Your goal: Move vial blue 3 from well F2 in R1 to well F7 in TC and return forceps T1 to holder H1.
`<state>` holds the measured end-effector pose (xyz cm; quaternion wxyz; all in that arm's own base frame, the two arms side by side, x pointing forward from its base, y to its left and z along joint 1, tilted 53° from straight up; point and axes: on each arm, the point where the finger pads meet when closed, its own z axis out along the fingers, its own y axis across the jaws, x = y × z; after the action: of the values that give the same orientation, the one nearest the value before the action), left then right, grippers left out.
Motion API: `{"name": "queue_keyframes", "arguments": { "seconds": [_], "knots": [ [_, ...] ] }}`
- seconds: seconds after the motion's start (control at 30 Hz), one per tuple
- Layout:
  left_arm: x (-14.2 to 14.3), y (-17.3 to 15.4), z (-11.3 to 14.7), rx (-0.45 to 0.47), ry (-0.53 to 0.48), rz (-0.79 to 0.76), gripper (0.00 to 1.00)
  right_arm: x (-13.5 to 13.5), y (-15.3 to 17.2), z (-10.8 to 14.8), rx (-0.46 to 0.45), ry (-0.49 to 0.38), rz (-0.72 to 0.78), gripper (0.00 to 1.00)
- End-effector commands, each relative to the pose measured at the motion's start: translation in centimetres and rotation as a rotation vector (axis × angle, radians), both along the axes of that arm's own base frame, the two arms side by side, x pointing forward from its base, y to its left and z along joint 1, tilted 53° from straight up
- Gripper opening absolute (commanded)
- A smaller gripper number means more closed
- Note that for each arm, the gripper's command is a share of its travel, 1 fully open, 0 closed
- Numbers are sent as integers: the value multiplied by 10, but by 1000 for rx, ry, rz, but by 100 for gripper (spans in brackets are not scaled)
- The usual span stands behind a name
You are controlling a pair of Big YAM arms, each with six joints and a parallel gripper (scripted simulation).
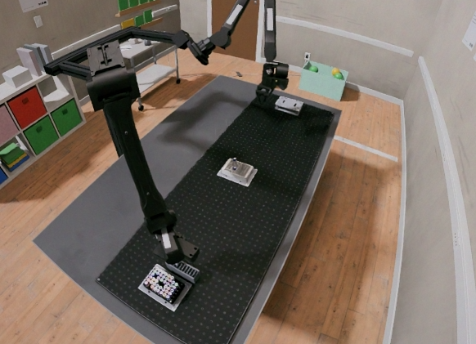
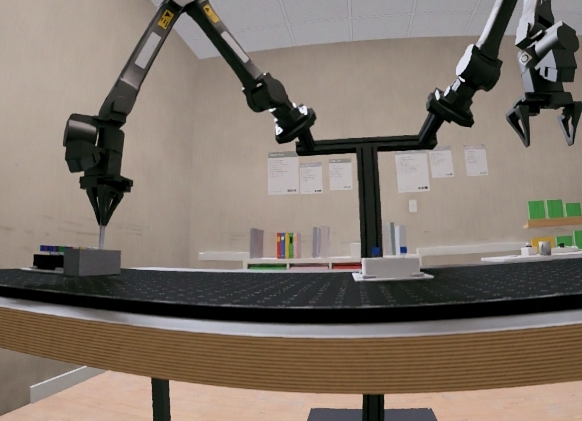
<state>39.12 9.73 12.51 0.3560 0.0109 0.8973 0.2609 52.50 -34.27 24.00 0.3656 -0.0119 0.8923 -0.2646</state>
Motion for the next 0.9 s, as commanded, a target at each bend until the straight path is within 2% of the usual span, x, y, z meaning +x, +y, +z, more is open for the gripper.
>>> {"name": "queue_keyframes", "arguments": {
  "seconds": [0.0,0.87],
  "knots": [
    [2,0,4,5,-12,-5,100,7,-12,3,-13,-9,-1,7],
    [2,0,4,5,-12,-5,100,9,-15,-3,-12,-7,-2,7]
  ]
}}
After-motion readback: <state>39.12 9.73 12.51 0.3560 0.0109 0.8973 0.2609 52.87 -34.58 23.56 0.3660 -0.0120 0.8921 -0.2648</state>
